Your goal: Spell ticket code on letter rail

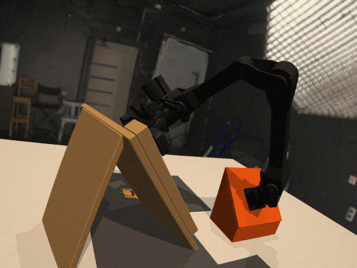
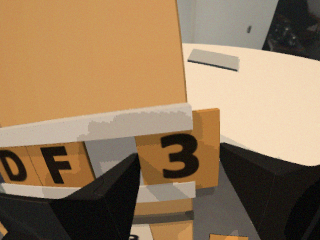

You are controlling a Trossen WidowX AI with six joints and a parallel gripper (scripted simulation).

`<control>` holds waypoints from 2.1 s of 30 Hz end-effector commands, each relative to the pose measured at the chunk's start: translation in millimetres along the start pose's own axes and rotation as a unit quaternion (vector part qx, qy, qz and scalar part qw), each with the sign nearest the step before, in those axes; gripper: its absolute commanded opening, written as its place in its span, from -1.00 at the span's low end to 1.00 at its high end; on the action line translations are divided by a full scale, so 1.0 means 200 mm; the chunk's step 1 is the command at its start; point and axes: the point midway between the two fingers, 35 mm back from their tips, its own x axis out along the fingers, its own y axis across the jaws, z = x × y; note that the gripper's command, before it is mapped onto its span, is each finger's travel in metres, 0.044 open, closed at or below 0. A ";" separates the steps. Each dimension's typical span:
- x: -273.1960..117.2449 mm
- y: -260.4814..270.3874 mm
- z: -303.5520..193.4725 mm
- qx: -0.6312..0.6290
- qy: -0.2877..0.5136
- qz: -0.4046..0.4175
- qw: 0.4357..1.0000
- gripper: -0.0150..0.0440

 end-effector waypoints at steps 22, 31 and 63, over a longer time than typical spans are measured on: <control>0.00 0.05 0.00 0.000 0.000 -0.002 1.000 -0.49; 0.00 0.08 0.00 0.000 0.000 -0.002 1.000 -0.49; 0.00 0.14 0.00 0.001 0.000 0.000 1.000 0.22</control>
